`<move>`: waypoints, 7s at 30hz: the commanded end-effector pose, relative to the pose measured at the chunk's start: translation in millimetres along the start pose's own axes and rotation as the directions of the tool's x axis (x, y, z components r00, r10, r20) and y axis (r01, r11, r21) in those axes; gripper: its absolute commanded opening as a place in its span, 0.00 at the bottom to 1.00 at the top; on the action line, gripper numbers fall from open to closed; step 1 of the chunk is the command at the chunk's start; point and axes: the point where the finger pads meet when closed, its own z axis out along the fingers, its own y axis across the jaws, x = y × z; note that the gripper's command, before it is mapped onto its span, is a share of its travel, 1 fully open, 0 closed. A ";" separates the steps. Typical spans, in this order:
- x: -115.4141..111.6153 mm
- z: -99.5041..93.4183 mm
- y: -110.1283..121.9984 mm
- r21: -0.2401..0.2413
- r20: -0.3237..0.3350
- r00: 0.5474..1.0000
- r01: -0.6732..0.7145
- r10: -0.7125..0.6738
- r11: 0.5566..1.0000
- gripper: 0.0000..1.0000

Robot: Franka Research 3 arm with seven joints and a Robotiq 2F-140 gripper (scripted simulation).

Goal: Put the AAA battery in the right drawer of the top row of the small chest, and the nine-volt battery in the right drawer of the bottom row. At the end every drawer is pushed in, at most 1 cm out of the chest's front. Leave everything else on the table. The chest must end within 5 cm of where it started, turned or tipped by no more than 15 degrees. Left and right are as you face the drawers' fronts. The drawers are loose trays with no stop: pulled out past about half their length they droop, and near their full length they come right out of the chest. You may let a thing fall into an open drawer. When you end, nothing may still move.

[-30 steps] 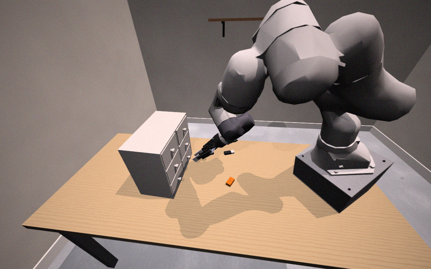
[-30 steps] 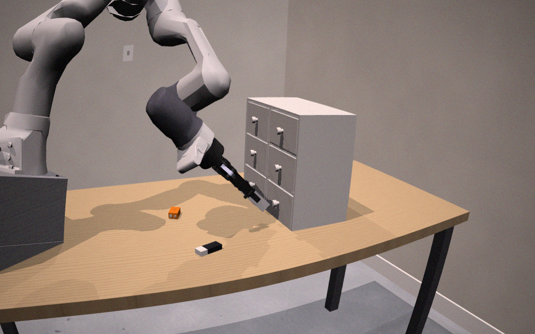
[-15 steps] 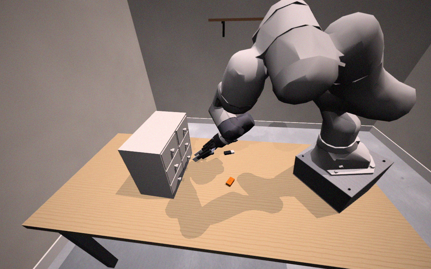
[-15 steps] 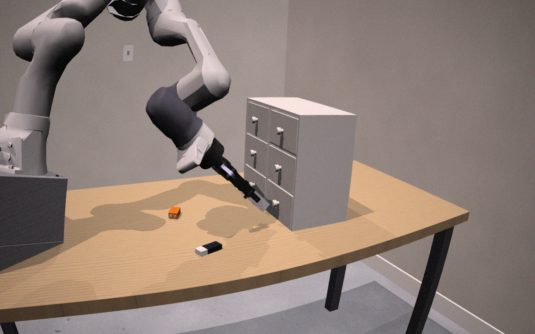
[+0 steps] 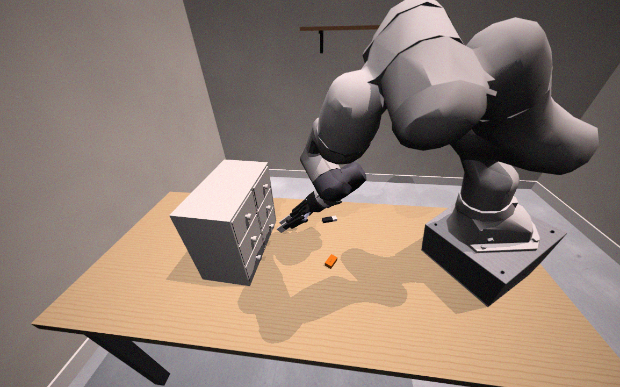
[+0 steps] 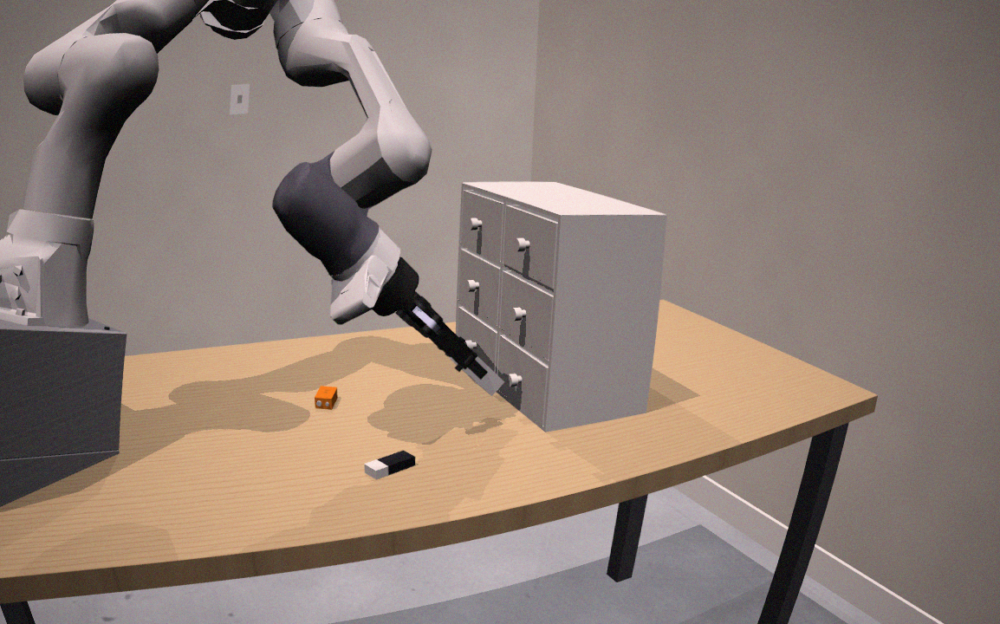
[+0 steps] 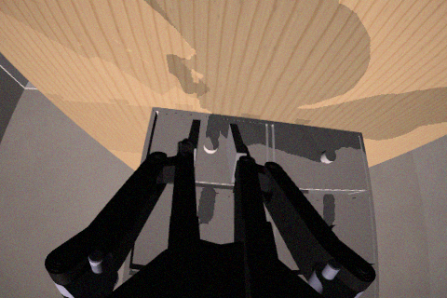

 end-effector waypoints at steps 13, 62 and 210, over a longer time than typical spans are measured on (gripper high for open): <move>-12.0 12.2 -0.4 0.001 0.001 1.000 -0.006 0.006 1.000 0.20; -24.2 24.4 -0.5 0.001 0.001 1.000 -0.006 0.006 1.000 0.08; 49.4 -49.1 0.0 -0.006 -0.028 1.000 -0.009 0.009 1.000 0.20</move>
